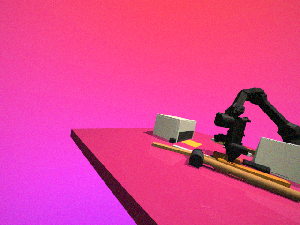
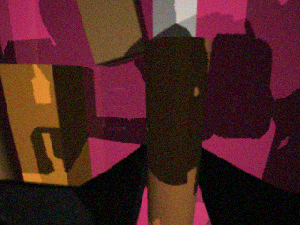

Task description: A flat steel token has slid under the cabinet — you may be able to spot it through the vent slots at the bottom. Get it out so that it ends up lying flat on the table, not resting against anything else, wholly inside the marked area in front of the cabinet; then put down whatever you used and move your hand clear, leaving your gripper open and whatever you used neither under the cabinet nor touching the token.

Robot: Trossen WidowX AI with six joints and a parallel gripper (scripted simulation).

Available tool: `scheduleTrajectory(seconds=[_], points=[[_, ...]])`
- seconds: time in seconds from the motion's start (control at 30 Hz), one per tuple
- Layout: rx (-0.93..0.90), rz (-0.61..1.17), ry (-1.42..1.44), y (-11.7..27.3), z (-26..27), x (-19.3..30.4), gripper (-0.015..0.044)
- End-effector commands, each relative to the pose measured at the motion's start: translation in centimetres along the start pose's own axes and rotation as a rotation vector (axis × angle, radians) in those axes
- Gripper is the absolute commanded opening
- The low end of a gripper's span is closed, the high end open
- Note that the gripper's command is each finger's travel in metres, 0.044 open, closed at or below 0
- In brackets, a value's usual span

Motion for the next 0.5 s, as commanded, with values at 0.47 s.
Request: scheduleTrajectory(seconds=[0.47], points=[[0.000,-0.003,-0.141,0.11,0.44,-0.34,0.0000]])
Point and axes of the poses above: the point midway between the two fingers, 35 mm back from their tips, its own y axis back along the fingers, its own z axis across the jaws, x = y × z, the point moved 9 cm from there along y, back along the fingers, and after that the axes turned 14 degrees about y, right-handed, at the moved point
